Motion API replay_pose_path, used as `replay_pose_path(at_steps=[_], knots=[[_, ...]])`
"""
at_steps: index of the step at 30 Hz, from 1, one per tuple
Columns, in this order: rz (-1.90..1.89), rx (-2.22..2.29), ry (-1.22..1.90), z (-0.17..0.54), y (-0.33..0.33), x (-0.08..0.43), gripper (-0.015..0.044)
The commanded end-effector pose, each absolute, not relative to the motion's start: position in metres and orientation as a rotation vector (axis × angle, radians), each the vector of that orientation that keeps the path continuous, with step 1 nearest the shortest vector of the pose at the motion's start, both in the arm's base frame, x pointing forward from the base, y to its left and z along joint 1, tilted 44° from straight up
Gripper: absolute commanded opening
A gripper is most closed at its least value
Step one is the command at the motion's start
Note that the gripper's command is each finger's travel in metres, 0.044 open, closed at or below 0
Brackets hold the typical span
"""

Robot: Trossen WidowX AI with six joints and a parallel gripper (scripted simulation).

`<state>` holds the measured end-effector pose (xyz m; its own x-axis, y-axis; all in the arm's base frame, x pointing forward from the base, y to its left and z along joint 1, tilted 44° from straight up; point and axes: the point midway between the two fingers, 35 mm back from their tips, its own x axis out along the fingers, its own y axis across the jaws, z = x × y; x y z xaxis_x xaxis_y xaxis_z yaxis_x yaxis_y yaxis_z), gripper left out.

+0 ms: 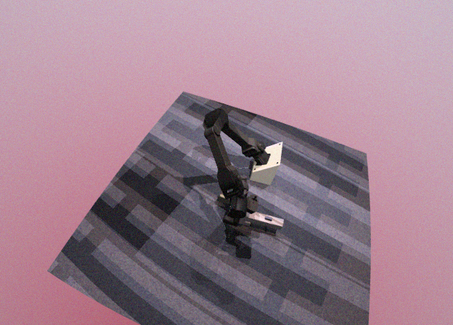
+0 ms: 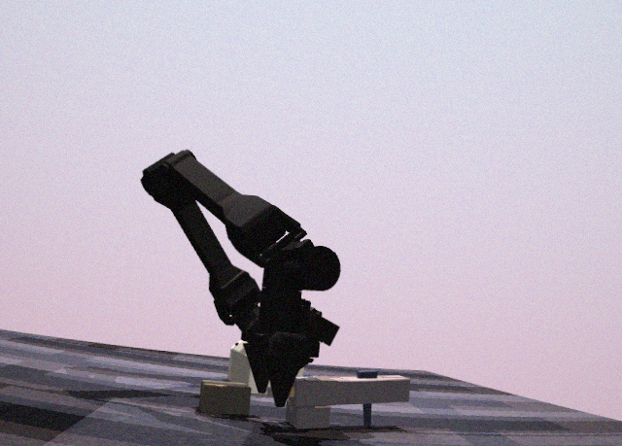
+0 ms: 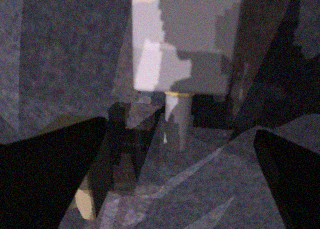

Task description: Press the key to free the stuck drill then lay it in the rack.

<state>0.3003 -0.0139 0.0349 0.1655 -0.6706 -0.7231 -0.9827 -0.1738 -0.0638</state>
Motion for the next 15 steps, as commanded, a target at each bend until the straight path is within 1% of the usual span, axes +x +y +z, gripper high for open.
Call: replay_pose_path(at_steps=[1,14,15], knots=[[0.768,-1.921,1.569,0.026,-0.018,0.300,0.0440],[0.768,-1.922,1.569,0.013,-0.025,0.301,0.0440],[0.761,-1.914,1.563,0.017,-0.024,0.302,0.0414]])
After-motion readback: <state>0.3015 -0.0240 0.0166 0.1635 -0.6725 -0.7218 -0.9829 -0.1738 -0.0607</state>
